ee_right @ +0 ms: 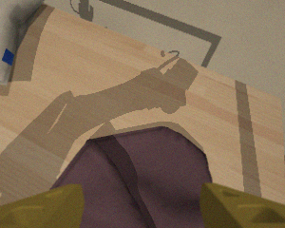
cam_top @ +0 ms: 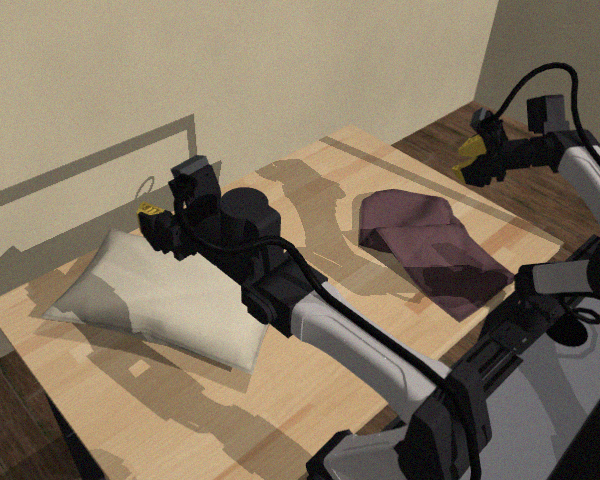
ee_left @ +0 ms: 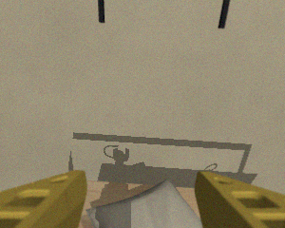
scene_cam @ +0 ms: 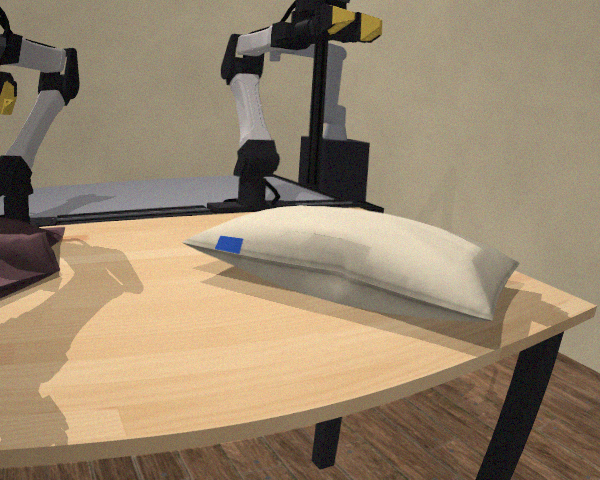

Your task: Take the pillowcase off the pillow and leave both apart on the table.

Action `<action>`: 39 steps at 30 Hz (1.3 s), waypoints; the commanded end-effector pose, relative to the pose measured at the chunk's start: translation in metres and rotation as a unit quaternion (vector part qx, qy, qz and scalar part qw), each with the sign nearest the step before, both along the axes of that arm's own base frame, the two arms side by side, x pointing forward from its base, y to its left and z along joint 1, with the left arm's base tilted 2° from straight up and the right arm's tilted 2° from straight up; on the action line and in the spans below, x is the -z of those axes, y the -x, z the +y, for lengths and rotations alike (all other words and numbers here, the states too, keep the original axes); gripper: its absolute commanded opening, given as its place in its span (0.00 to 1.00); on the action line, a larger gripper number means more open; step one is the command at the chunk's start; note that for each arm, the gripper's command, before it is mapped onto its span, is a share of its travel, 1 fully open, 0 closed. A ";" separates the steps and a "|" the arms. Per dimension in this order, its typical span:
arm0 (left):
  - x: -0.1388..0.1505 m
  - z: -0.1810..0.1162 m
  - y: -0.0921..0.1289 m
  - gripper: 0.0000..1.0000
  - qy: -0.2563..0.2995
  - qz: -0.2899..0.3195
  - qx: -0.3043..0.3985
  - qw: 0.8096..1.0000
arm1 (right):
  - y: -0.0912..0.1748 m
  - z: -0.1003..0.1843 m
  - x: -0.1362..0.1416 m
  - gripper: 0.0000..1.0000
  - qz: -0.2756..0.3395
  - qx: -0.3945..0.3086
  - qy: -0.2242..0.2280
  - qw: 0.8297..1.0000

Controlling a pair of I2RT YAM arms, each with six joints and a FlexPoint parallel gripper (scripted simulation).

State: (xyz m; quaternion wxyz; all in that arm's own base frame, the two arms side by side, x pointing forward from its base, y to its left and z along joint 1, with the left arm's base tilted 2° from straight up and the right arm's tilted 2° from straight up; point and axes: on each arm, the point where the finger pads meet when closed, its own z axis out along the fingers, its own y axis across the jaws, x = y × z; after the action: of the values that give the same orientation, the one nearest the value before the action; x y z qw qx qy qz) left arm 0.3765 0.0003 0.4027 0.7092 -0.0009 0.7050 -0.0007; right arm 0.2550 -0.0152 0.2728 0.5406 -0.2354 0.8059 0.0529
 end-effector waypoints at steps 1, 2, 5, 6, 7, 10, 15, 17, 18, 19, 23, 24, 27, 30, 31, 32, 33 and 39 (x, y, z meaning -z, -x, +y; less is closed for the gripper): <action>-0.021 -0.008 0.006 0.60 -0.007 -0.024 0.013 1.000 | -0.030 -0.016 -0.040 0.60 -0.058 0.062 0.035 0.996; -0.017 -0.007 0.006 0.60 -0.007 -0.015 0.012 1.000 | -0.026 -0.013 -0.032 0.60 -0.043 0.053 0.031 0.997; -0.009 -0.003 0.007 0.60 -0.007 -0.001 0.005 1.000 | -0.038 -0.011 -0.050 0.60 -0.071 0.063 0.033 0.995; -0.006 -0.003 0.005 0.60 -0.007 0.003 0.005 1.000 | -0.045 -0.013 -0.057 0.60 -0.079 0.078 0.030 0.993; -0.008 -0.003 0.004 0.60 -0.007 0.000 0.005 1.000 | -0.050 -0.015 -0.064 0.60 -0.089 0.094 0.025 0.991; -0.001 -0.001 0.003 0.60 -0.006 0.007 0.002 1.000 | -0.053 -0.009 -0.066 0.60 -0.090 0.086 0.021 0.992; -0.001 0.000 0.004 0.60 -0.007 0.004 -0.001 1.000 | -0.071 -0.012 -0.092 0.60 -0.128 0.133 -0.003 0.983; 0.008 0.002 0.003 0.60 -0.005 0.015 -0.004 1.000 | -0.081 -0.012 -0.101 0.60 -0.142 0.155 -0.022 0.977; 0.005 0.002 0.004 0.60 -0.006 0.012 -0.004 1.000 | -0.084 -0.011 -0.109 0.60 -0.154 0.164 -0.032 0.974; 0.008 0.004 0.004 0.60 -0.006 0.017 -0.007 1.000 | -0.083 -0.007 -0.102 0.60 -0.141 0.151 -0.025 0.978; 0.008 -0.001 0.004 0.60 -0.007 0.020 -0.003 1.000 | -0.099 -0.006 -0.128 0.60 -0.183 0.186 -0.067 0.963; -0.002 -0.001 0.003 0.60 -0.007 0.002 -0.002 1.000 | -0.103 -0.007 -0.135 0.60 -0.195 0.203 -0.084 0.956; -0.007 -0.003 0.004 0.60 -0.008 -0.004 0.000 1.000 | -0.114 -0.005 -0.153 0.60 -0.225 0.236 -0.133 0.936; -0.005 -0.004 0.005 0.60 -0.007 0.002 0.001 1.000 | -0.121 0.000 -0.158 0.60 -0.233 0.244 -0.156 0.928; -0.005 -0.004 0.005 0.60 -0.007 0.002 0.001 1.000 | -0.121 0.000 -0.158 0.60 -0.233 0.244 -0.156 0.928; -0.005 -0.004 0.005 0.60 -0.007 0.002 0.001 1.000 | -0.121 0.000 -0.158 0.60 -0.233 0.244 -0.156 0.928; -0.005 -0.003 0.004 0.60 -0.005 -0.001 0.002 1.000 | -0.122 0.003 -0.157 0.60 -0.232 0.240 -0.154 0.930; -0.011 -0.001 0.007 0.60 -0.007 -0.003 -0.003 1.000 | -0.122 0.012 -0.160 0.60 -0.233 0.209 -0.120 0.942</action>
State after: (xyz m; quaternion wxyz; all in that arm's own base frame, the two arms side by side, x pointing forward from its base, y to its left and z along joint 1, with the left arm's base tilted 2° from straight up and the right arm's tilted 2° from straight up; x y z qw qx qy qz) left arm 0.3755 -0.0002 0.4018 0.7070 0.0003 0.7072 -0.0003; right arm 0.3797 0.0042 0.3827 0.6842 -0.0064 0.7293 0.0037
